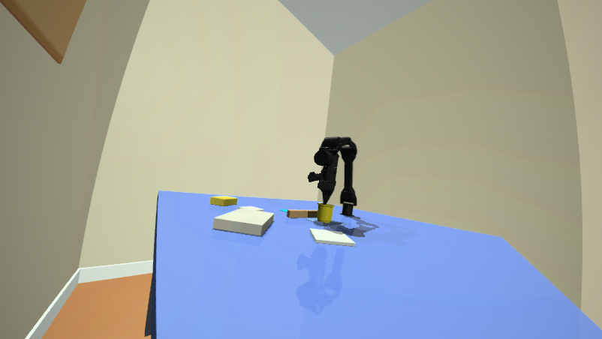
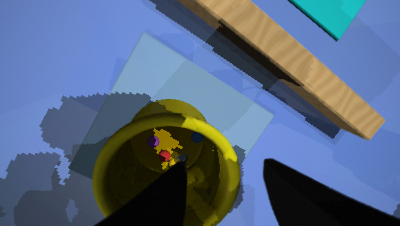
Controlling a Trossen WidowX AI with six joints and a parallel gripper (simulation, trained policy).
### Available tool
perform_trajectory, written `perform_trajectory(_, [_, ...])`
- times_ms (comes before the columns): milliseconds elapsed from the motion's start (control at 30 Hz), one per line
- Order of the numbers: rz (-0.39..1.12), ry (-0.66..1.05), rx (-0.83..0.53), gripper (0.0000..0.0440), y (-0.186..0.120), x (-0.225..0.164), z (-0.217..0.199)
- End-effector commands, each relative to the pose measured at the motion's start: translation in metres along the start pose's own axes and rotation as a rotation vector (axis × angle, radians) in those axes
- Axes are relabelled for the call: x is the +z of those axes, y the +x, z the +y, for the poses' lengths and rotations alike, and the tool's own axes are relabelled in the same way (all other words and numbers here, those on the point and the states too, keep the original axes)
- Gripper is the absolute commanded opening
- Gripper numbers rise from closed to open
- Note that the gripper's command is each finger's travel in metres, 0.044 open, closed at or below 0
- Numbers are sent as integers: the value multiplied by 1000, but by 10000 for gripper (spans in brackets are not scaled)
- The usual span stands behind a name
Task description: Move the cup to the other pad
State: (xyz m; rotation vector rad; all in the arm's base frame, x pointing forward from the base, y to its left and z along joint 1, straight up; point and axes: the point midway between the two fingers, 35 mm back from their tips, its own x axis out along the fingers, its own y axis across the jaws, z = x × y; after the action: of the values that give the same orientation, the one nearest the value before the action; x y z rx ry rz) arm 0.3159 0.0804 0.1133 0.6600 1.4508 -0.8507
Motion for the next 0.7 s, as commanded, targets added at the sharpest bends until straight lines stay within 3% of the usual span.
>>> perform_trajectory(0, [-1,-1,-16,183,11,-1,0])
perform_trajectory(300, [6,-48,-41,184,45,-4,0])
perform_trajectory(533, [-5,-92,-33,30,52,-2,-1])
perform_trajectory(667, [-9,-93,-24,20,46,-1,-4])
